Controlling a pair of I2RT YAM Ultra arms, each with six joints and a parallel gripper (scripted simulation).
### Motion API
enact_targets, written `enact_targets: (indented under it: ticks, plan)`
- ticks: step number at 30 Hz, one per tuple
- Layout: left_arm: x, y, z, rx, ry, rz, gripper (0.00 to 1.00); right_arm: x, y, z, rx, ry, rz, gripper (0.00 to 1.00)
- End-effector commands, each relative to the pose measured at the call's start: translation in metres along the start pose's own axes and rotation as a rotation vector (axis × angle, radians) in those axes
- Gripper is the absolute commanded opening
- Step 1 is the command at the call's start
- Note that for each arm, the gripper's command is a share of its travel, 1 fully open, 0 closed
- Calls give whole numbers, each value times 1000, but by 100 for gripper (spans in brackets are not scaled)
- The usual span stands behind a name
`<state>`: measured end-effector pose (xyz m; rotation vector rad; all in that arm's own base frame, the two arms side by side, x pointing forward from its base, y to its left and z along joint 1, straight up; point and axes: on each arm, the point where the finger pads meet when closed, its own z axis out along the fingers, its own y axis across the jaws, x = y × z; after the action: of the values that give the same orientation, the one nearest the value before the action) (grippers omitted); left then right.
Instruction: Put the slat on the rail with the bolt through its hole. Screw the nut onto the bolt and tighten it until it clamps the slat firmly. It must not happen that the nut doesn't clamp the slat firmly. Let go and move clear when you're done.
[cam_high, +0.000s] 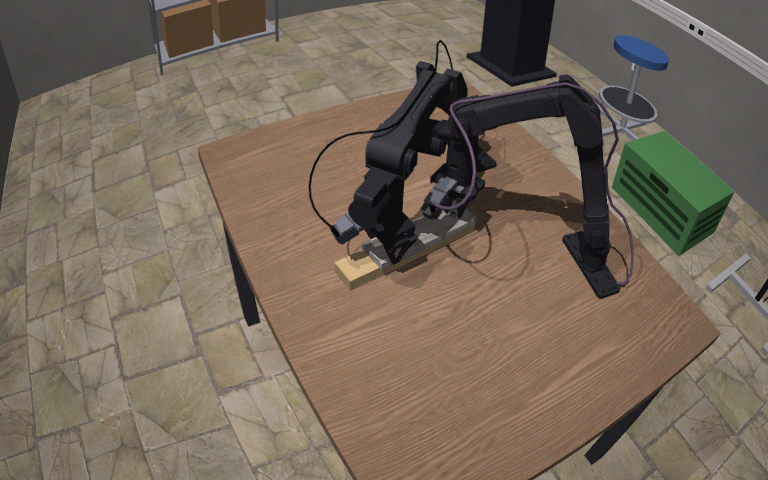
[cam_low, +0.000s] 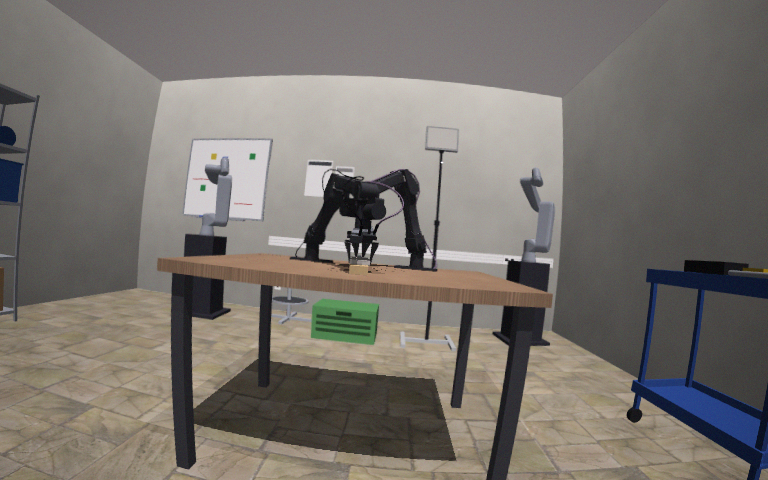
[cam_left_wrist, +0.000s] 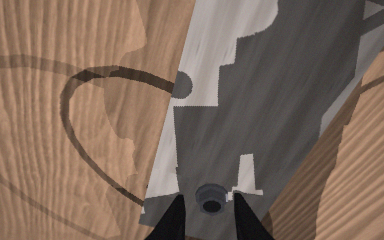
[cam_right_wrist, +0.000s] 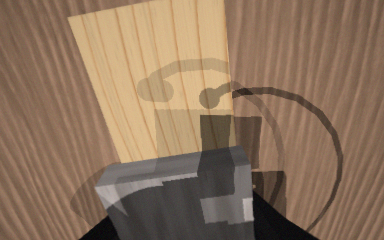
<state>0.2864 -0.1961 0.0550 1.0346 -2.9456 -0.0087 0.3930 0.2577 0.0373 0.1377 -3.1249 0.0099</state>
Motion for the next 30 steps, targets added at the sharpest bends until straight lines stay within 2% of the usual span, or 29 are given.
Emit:
enact_targets:
  ticks: [1, 14, 30]
  plan:
    - [-1, -2, -3, 11, -4, 0, 27, -2, 1, -6, -8, -14, 7, 72]
    - [-1, -2, -3, 11, -4, 0, 11, -2, 1, -6, -8, -14, 7, 72]
    - [-1, -2, -3, 11, -4, 0, 11, -2, 1, -6, -8, -14, 7, 72]
